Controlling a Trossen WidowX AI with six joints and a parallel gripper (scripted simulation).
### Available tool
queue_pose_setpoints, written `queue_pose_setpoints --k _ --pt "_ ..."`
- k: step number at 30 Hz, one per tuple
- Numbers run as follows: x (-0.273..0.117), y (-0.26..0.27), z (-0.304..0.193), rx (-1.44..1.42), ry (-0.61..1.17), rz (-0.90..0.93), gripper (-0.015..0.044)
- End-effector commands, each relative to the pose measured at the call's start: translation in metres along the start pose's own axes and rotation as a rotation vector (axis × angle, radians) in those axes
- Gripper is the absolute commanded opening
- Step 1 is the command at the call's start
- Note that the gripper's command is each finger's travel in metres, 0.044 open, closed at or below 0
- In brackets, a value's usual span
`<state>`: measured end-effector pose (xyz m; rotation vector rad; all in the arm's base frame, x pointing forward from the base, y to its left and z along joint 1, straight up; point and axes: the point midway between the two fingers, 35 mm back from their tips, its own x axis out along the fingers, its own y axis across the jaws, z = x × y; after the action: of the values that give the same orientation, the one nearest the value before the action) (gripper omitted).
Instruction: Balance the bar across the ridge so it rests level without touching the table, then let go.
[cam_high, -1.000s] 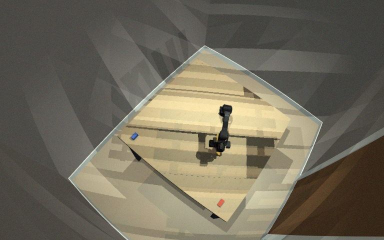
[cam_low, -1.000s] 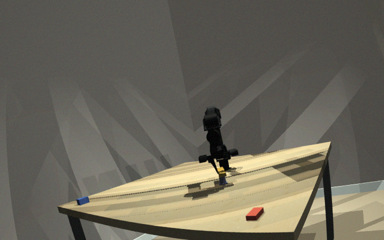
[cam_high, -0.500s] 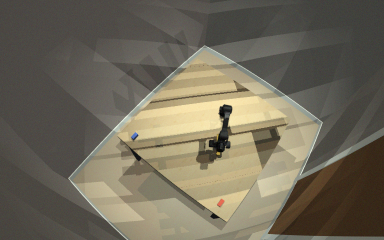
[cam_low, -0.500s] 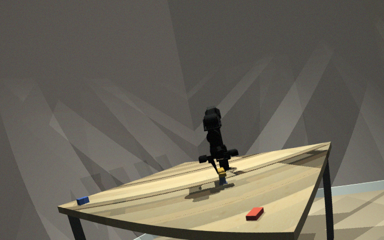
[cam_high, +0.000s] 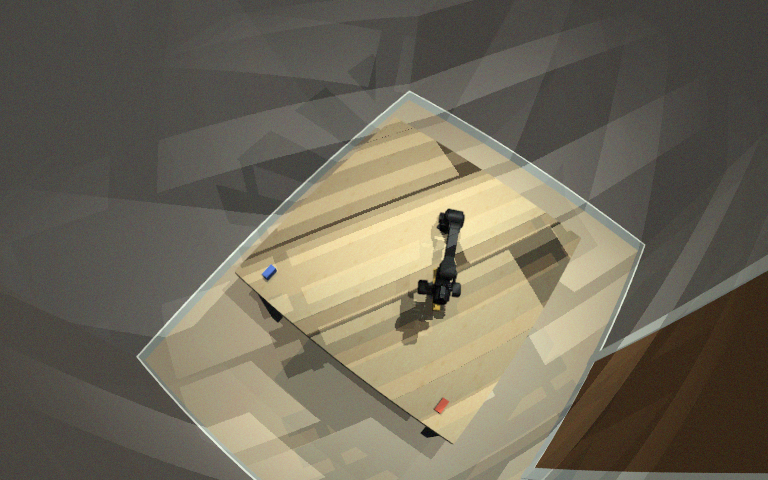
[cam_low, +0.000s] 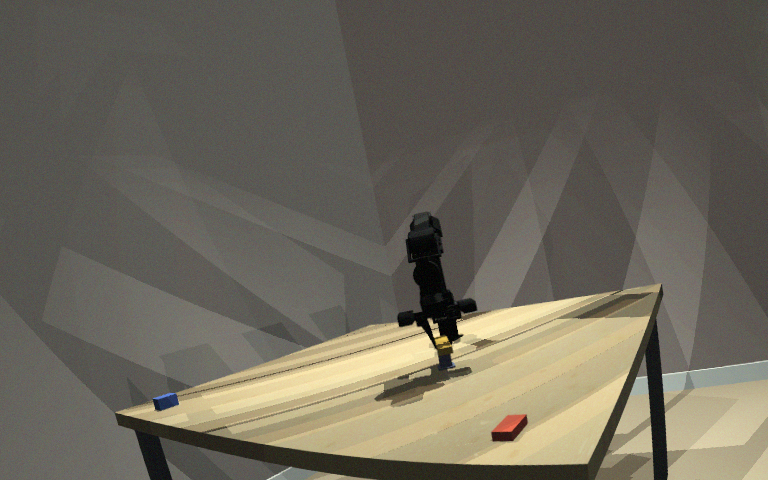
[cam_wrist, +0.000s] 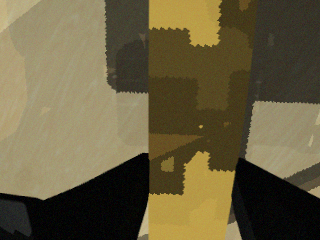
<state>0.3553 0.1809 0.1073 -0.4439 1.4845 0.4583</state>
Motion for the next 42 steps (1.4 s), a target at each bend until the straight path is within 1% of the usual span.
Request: queue_pose_setpoints --k 1,42 --pt "0.0006 -0.0004 0.0002 0.0 -0.001 -0.002 0.0" --pt "0.004 -0.0005 0.0 0.0 -0.001 -0.002 0.0"
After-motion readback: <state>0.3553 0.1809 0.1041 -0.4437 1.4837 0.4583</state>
